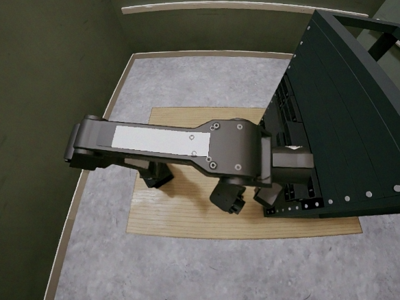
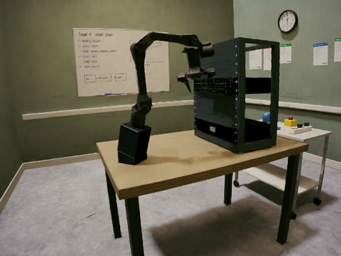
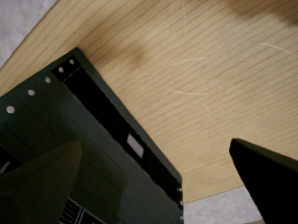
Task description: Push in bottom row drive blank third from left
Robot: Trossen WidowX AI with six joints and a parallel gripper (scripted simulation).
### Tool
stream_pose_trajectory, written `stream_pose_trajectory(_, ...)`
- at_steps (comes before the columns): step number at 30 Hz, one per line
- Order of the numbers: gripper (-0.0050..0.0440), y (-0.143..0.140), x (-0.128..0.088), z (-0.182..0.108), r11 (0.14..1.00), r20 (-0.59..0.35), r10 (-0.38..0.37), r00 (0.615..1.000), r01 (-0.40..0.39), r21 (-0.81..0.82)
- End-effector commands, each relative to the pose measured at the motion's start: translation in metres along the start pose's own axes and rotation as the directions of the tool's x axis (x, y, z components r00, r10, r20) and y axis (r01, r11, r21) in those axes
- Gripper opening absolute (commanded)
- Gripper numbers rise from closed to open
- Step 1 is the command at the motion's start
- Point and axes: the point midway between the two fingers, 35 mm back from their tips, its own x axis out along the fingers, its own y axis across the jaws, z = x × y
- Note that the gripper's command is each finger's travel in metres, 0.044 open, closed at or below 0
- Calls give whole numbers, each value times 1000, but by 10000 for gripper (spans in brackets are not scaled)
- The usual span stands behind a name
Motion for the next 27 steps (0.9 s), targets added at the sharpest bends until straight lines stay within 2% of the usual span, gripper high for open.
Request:
stream_pose_trajectory(1,440,2,-6,-1,1000,-12,20,1000,-20,2)
stream_pose_trajectory(9,440,1,-6,-1,999,-14,34,999,-34,-5)
stream_pose_trajectory(18,440,-3,-6,-2,995,-29,94,995,-95,-32)
stream_pose_trajectory(27,440,-14,-4,-3,960,-78,257,963,-264,-99)
